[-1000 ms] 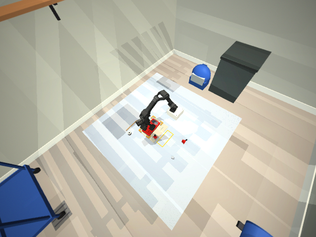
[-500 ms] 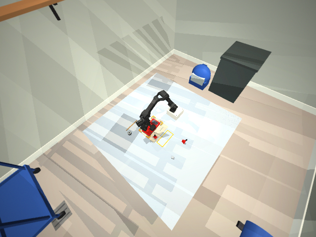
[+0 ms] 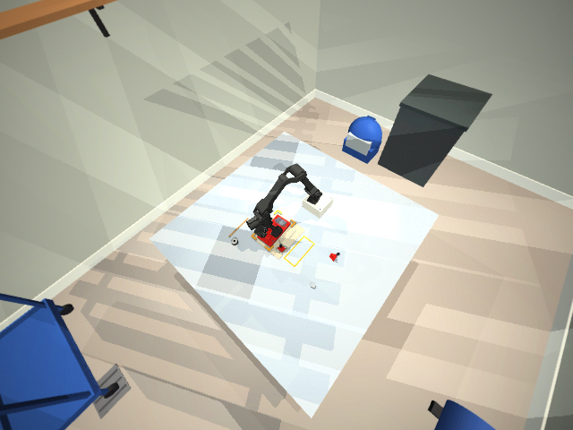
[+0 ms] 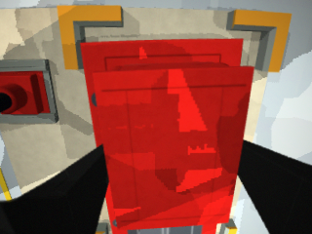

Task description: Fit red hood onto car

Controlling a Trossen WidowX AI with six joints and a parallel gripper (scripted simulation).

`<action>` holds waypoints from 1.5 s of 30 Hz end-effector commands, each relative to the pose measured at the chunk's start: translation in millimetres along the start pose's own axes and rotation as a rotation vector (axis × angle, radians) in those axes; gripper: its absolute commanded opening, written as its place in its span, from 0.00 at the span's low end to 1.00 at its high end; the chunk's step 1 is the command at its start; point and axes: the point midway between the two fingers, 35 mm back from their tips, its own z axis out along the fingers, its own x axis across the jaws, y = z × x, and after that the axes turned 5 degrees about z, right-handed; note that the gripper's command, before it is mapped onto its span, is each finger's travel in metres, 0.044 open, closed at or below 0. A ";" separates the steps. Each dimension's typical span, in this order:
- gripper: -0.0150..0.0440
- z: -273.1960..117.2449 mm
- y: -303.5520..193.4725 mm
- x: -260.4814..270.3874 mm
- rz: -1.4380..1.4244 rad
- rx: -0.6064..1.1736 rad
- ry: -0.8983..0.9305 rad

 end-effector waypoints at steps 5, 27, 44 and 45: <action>0.25 0.6 0.4 0.6 0.003 -0.002 0.003; 0.25 11.8 0.5 0.6 0.003 -0.002 0.003; 0.25 6.4 0.4 0.5 0.002 -0.001 0.003; 0.25 5.9 0.3 0.5 0.002 -0.001 0.003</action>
